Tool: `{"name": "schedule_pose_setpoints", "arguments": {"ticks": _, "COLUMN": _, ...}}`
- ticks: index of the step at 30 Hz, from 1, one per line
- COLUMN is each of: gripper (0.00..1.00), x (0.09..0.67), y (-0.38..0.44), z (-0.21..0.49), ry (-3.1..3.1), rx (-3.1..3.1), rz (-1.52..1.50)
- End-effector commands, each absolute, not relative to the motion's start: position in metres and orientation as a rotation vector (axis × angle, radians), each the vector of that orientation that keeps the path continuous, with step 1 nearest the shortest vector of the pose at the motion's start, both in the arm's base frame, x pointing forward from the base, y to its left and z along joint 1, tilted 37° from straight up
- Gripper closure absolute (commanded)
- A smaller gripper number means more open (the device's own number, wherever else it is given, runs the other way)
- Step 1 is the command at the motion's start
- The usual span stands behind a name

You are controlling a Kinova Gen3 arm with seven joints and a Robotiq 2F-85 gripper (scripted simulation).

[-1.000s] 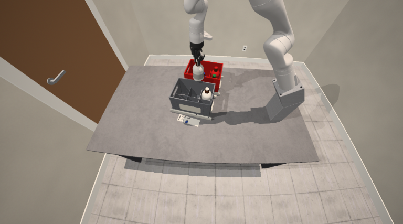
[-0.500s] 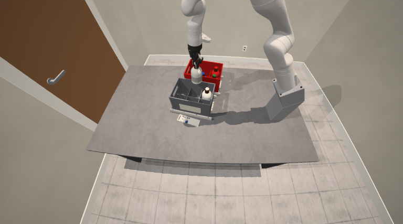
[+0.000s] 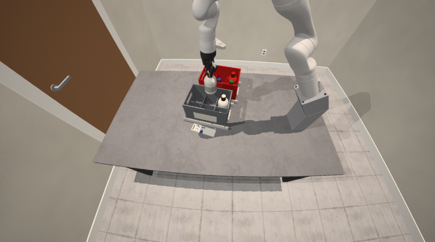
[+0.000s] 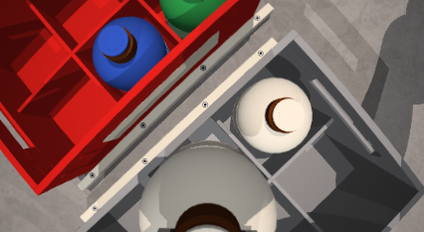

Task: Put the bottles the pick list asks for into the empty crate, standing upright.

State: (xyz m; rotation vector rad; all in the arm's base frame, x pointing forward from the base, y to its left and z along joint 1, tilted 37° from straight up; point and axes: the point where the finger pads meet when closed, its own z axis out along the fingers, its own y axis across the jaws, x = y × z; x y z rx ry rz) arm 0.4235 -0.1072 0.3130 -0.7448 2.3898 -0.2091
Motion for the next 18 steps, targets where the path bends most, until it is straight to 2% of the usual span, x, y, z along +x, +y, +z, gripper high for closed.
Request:
{"name": "schedule_pose_setpoints", "arguments": {"ticks": 1, "gripper": 0.90, "x": 0.4246, "y": -0.1048, "z": 0.3146, "ry": 2.390, "rx": -0.744, "rz": -0.212}}
{"name": "schedule_pose_setpoints", "arguments": {"ticks": 18, "gripper": 0.90, "x": 0.4260, "y": -0.1039, "z": 0.3157, "ry": 2.390, "rx": -0.744, "rz": -0.212}}
